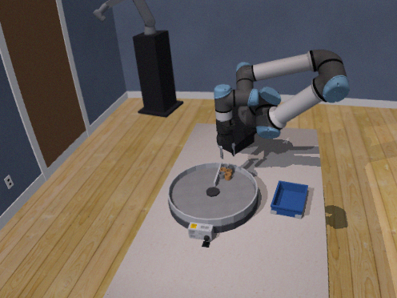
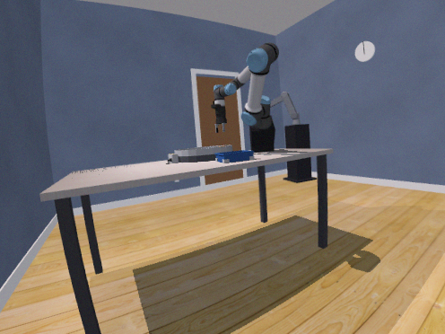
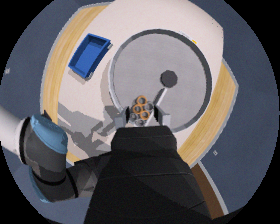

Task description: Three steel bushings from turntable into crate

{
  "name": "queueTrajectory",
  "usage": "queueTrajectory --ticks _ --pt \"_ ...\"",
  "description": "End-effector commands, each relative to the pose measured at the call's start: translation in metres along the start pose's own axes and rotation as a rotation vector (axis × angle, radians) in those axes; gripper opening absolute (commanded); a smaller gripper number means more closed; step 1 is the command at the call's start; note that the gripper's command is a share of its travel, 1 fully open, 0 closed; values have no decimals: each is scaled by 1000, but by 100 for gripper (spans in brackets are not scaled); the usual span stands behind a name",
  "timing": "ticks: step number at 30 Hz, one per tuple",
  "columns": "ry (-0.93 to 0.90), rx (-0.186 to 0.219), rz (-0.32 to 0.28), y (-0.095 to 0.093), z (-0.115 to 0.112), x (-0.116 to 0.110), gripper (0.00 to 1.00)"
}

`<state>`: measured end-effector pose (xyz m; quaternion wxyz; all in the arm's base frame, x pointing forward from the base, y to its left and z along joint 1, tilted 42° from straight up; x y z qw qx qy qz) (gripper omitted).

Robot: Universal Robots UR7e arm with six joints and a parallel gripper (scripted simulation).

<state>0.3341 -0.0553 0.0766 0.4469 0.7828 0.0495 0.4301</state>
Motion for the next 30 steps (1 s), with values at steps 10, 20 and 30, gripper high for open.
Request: queueTrajectory --ticks 10,20,30 --pt "210 -1 0 -10 7 -3 27" --pt "292 -1 0 -14 9 -4 27" --pt "418 -1 0 -20 13 -5 27"
Point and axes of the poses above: the point where the finger pads meet when closed, its own y axis back along the fingers, its own z axis across the jaws, x = y × z, the point moved 2 cm from there along y, back along the fingers, and after that the axes turned 7 degrees about y, right-handed, at the moved point
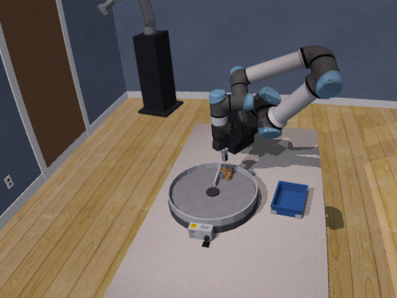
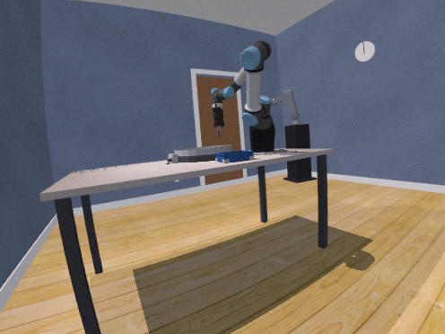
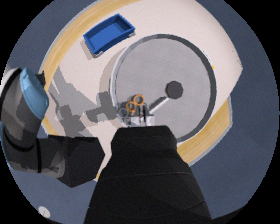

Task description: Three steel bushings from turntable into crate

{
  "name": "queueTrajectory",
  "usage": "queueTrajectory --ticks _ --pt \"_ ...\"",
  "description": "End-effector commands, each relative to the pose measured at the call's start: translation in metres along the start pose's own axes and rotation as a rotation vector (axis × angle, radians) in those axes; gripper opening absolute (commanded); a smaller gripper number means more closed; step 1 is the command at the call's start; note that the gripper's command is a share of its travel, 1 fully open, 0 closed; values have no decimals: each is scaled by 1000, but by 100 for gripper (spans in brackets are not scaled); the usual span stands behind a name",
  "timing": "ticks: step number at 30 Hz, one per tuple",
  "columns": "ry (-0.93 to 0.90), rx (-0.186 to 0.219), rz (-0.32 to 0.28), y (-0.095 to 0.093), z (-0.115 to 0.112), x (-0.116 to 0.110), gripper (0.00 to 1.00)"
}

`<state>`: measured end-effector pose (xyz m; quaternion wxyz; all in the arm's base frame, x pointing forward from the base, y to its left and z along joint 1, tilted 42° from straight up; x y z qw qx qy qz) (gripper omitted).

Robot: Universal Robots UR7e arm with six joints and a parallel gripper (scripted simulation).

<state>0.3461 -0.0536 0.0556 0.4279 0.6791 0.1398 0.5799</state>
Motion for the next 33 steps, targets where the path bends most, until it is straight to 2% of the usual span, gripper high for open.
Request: queueTrajectory --ticks 1,5,10,22,27,33 --pt "9 -1 1 0 1 0 27" --pt "9 -1 1 0 1 0 27" --pt "217 -1 0 -11 5 -5 27" --pt "217 -1 0 -11 5 -5 27" --pt "426 -1 0 -21 10 -10 27" --pt "426 -1 0 -21 10 -10 27"
Point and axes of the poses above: the point where the finger pads meet when closed, its own y axis back along the fingers, its own z axis across the jaws, x = y × z, the point moved 2 cm from there along y, back along the fingers, and after that the axes turned 7 degrees about y, right-handed, at the moved point
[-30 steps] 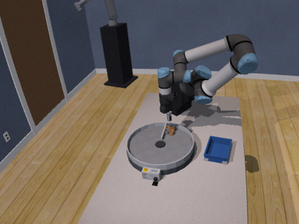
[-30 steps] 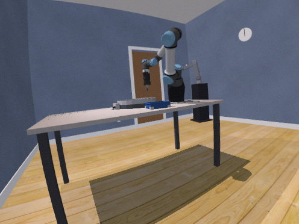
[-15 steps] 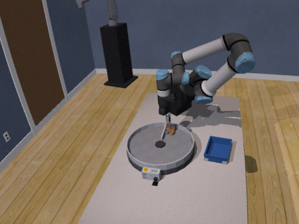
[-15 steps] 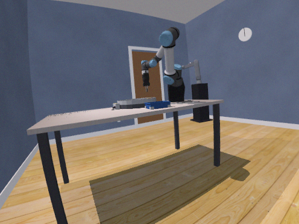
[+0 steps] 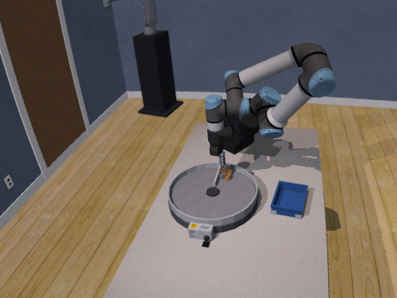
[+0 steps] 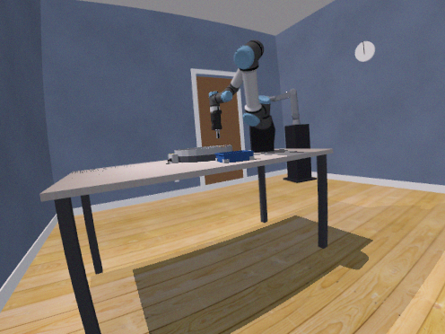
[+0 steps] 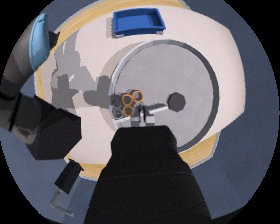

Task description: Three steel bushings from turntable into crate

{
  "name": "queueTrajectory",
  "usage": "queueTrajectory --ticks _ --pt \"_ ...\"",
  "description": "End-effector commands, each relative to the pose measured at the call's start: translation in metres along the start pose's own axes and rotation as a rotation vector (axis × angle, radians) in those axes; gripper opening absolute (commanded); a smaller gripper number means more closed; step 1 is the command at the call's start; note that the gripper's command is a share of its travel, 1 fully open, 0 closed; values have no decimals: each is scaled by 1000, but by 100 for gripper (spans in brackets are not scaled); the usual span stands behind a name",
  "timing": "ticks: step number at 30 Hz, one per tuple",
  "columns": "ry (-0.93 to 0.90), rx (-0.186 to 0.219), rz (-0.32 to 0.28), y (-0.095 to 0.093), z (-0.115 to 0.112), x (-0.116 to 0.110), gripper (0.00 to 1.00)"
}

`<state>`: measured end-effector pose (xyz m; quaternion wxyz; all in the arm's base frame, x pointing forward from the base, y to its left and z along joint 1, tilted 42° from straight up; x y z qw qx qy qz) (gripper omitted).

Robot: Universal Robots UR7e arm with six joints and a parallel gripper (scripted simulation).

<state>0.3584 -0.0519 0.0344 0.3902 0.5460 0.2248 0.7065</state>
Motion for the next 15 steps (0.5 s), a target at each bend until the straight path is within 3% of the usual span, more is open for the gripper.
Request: queueTrajectory --ticks 1,6,11,15 --pt "13 -1 1 0 0 -1 27" --pt "13 -1 1 0 0 -1 27" --pt "221 -1 0 -11 3 -7 27" --pt "221 -1 0 -11 3 -7 27"
Point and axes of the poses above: the point where the finger pads meet when closed, its own y axis back along the fingers, its own z axis across the jaws, x = y × z, the point moved 2 cm from there along y, back along the fingers, and after that the axes turned 7 degrees about y, right-handed, at the moved point
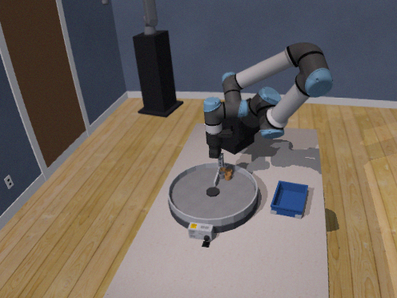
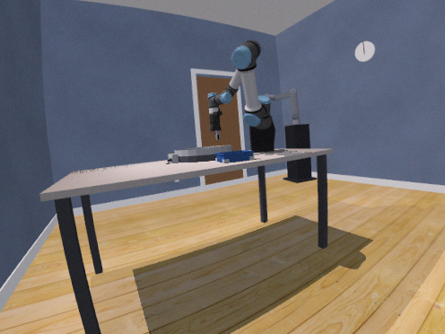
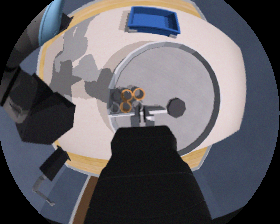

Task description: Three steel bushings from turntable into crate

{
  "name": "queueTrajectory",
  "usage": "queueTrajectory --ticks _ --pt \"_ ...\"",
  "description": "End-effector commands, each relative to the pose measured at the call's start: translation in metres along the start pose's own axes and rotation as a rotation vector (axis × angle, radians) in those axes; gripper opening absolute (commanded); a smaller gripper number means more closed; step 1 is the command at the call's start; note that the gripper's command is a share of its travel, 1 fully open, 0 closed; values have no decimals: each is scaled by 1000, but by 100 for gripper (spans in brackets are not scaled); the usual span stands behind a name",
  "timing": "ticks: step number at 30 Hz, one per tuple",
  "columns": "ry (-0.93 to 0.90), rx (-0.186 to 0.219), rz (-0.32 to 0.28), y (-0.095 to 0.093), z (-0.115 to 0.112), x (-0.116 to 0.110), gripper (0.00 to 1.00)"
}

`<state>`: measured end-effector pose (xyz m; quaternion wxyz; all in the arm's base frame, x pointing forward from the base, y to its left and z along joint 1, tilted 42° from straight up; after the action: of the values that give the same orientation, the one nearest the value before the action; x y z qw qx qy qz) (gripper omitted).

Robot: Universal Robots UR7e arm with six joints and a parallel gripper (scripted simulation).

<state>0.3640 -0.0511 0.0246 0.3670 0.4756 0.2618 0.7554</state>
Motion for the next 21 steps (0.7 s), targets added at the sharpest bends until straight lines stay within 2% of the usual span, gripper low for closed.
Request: queueTrajectory --ticks 1,8,9,21 --pt "29 -2 1 -1 0 -1 27" --pt "29 -2 1 -1 0 -1 27" --pt "28 -2 1 -1 0 -1 42" --pt "28 -2 1 -1 0 -1 42"
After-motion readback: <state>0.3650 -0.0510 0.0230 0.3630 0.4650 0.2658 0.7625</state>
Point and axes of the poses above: the point where the finger pads meet when closed, its own y axis back along the fingers, its own z axis across the jaws, x = y × z, the point moved 2 cm from there along y, back along the fingers, and after that the axes turned 7 degrees about y, right-handed, at the moved point
